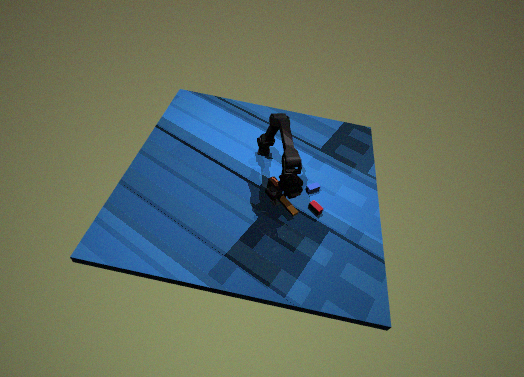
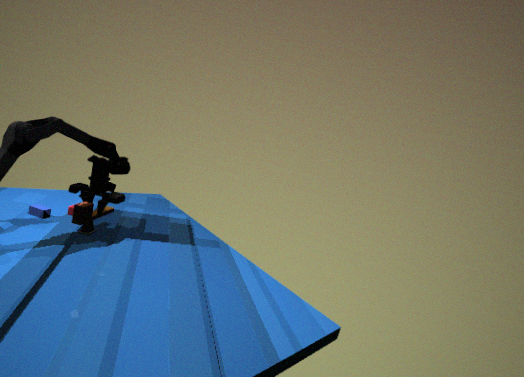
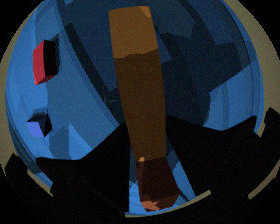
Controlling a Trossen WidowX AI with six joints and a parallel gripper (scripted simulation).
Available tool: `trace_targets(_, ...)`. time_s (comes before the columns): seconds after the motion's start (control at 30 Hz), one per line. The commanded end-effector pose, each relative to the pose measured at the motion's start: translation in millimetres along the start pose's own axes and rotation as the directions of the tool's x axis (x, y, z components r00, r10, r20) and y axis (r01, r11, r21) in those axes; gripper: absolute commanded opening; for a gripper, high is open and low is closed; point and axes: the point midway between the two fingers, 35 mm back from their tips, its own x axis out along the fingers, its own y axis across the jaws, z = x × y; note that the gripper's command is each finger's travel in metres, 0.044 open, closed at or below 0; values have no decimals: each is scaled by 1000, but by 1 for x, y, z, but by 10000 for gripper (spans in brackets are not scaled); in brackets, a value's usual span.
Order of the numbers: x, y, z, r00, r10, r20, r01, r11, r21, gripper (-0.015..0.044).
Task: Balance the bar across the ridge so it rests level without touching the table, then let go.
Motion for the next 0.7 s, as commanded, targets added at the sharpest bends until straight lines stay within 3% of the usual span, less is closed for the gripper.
trace_targets(0.0,0,0,0,1000,0,0,0,1000,0,0)
trace_targets(0.4,0,0,0,1000,0,0,0,1000,0,0)
trace_targets(0.6,0,0,0,1000,0,0,0,1000,0,158)
trace_targets(0.67,0,0,0,1000,0,0,0,1000,0,167)
